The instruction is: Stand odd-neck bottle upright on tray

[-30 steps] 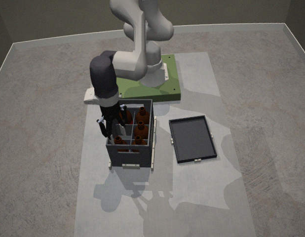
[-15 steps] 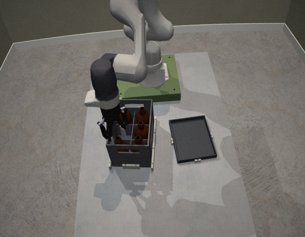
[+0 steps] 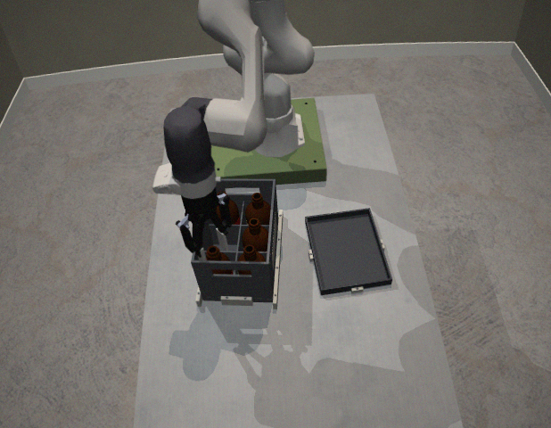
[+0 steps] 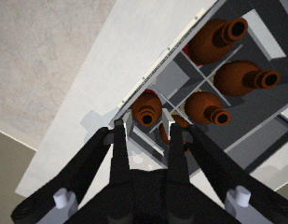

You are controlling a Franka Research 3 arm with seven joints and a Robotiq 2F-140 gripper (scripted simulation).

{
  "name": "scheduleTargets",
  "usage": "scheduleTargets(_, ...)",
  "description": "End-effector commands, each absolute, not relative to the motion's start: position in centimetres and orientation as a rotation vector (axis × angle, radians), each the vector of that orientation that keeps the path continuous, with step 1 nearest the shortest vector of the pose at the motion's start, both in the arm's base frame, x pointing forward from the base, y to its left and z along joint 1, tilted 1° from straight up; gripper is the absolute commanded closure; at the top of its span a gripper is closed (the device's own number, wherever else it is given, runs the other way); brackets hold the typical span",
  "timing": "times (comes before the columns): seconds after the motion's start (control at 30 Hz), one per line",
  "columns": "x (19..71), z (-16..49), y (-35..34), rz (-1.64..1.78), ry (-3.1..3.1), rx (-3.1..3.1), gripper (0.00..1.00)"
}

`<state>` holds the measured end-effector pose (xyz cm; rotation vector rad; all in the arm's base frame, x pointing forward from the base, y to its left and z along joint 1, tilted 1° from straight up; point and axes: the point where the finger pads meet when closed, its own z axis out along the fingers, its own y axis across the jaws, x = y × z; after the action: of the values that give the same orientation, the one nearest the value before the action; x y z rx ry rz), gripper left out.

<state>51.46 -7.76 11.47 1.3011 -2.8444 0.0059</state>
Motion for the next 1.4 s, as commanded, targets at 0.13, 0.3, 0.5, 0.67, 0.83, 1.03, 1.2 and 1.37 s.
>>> scheduleTargets(0.13, 51.41, 11.36, -7.99, 0.009, -2.841, 1.307, 0.56)
scheduleTargets(0.3, 51.41, 11.36, -7.99, 0.009, -2.841, 1.307, 0.56)
scheduleTargets(0.5, 51.41, 11.36, -7.99, 0.009, -2.841, 1.307, 0.56)
scheduleTargets(0.67, 51.41, 11.36, -7.99, 0.009, -2.841, 1.307, 0.56)
scheduleTargets(0.83, 51.41, 11.36, -7.99, 0.009, -2.841, 1.307, 0.56)
scheduleTargets(1.03, 51.41, 11.36, -7.99, 0.009, -2.841, 1.307, 0.56)
scheduleTargets(1.2, 51.41, 11.36, -7.99, 0.009, -2.841, 1.307, 0.90)
scheduleTargets(1.37, 51.41, 11.36, -7.99, 0.009, -2.841, 1.307, 0.90)
